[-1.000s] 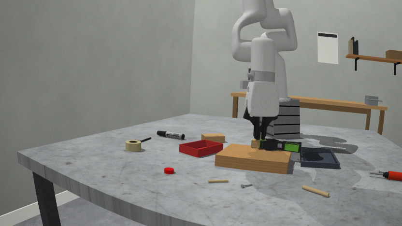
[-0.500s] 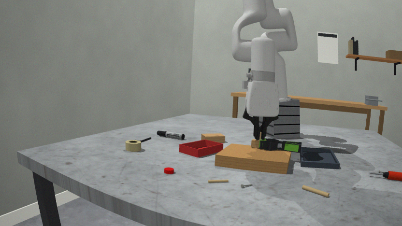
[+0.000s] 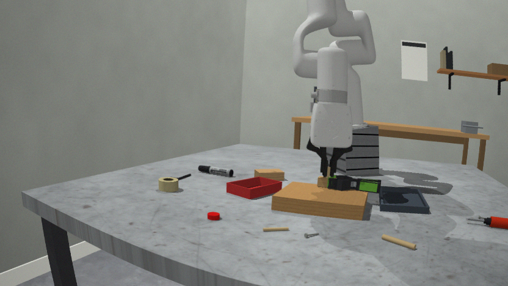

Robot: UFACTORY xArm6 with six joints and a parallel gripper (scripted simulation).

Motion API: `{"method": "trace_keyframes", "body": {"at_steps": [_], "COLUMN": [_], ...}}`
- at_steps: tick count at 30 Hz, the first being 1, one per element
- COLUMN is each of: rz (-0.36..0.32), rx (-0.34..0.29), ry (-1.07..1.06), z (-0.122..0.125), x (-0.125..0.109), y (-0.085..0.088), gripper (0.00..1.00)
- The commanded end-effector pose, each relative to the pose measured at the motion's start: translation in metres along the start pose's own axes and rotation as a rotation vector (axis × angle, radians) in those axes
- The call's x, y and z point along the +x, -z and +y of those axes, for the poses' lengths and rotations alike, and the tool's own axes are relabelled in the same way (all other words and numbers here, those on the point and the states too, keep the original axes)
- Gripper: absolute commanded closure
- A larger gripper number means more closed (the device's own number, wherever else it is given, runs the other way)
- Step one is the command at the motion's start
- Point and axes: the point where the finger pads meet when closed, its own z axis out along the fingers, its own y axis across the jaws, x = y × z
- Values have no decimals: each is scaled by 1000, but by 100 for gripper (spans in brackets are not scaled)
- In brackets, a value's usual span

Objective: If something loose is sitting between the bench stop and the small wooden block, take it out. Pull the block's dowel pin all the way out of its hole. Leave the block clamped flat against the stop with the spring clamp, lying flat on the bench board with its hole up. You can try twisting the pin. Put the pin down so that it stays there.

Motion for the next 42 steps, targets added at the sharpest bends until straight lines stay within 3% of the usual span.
{"method": "trace_keyframes", "body": {"at_steps": [1, 42], "rz": [-4, -4], "rx": [4, 3], "ry": [-45, -493], "z": [0, 0], "x": [-1, -1], "y": [1, 1], "gripper": [100, 100]}}
